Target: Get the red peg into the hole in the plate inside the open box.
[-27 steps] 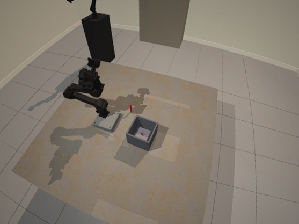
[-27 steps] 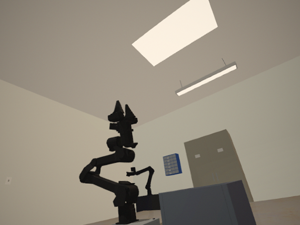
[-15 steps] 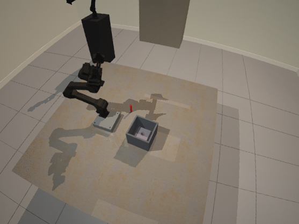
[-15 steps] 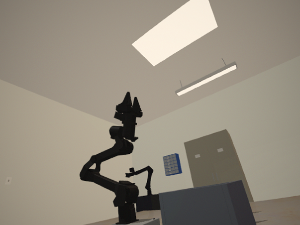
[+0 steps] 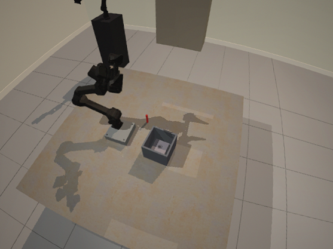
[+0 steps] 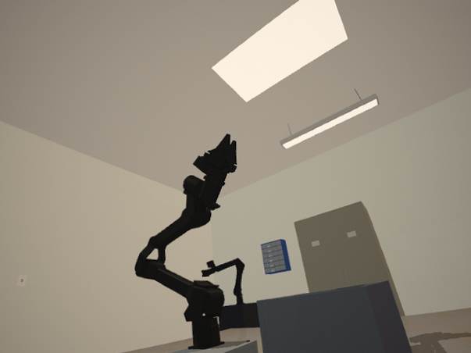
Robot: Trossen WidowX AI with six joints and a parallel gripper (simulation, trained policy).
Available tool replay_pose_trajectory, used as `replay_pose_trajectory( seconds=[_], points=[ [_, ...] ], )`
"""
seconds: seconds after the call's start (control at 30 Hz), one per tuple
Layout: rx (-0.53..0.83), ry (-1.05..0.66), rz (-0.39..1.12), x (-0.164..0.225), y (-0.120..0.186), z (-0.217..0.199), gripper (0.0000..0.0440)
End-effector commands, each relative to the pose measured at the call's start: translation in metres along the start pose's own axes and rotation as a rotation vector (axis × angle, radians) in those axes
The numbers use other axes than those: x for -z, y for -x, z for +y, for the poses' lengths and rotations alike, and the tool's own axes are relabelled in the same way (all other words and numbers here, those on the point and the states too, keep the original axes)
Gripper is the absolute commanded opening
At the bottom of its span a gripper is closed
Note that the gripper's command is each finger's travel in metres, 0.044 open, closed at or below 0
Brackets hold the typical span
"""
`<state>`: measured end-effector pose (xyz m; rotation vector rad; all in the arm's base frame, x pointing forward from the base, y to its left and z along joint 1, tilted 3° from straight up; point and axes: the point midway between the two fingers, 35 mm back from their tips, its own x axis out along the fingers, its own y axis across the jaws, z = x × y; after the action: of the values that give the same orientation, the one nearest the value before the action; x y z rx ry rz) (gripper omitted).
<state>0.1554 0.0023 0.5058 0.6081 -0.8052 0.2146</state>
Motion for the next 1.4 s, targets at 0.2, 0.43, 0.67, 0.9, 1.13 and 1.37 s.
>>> replay_pose_trajectory(
  seconds=[0.2, 0.43, 0.67, 0.9, 1.13, 1.37],
  points=[
    [0.082, -0.058, 0.167, 0.021, -0.012, -0.009, 0.044],
    [0.17, -0.094, 0.294, 0.039, -0.014, -0.021, 0.044],
    [0.281, -0.135, 0.43, 0.061, -0.009, -0.039, 0.044],
    [0.413, -0.192, 0.572, 0.086, 0.005, -0.057, 0.044],
    [0.559, -0.27, 0.711, 0.109, 0.025, -0.072, 0.044],
    [0.71, -0.365, 0.841, 0.13, 0.049, -0.081, 0.044]
  ],
)
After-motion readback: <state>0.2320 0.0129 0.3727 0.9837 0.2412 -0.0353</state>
